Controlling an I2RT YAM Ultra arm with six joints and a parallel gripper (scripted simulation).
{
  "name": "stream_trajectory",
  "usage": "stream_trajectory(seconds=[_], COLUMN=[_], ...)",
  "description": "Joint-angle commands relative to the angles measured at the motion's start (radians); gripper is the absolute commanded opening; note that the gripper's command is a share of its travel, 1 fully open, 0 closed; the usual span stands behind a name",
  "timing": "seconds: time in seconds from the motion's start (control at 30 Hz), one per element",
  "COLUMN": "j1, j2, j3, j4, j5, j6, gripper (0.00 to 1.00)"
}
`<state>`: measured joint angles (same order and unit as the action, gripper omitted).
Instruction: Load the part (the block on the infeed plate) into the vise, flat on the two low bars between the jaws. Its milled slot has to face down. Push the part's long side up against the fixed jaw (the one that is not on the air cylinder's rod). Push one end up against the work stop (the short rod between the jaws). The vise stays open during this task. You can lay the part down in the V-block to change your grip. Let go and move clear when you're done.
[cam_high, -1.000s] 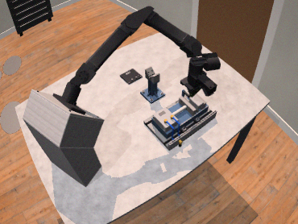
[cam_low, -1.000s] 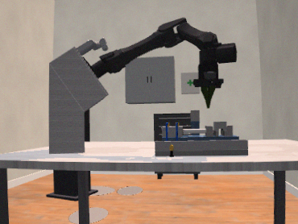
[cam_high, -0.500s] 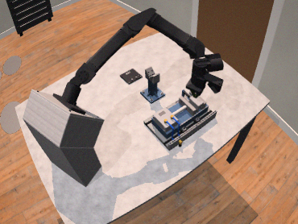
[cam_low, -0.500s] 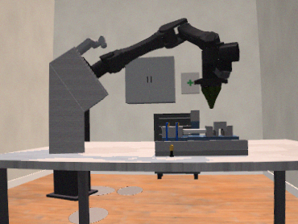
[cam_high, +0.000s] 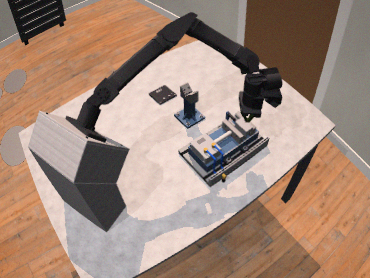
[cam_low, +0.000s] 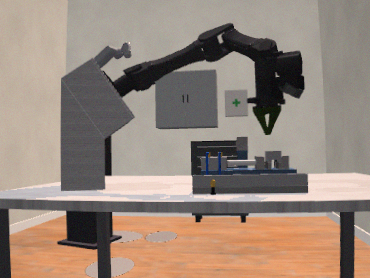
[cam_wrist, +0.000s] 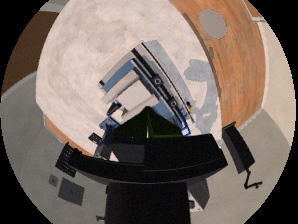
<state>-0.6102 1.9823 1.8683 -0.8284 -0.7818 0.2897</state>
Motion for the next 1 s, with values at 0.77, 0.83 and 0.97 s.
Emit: stream_trajectory(seconds=[0.77,0.83,0.97], j1=[-0.050,-0.049,-0.050], j2=[0.090,0.079,0.081], j3=[0.215,0.219,0.223], j4=[-0.140,-0.144,-0.148], j5=[-0.019,-0.019,-0.019], j6=[-0.700,-0.702,-0.704], gripper=[0.00,0.00,0.00])
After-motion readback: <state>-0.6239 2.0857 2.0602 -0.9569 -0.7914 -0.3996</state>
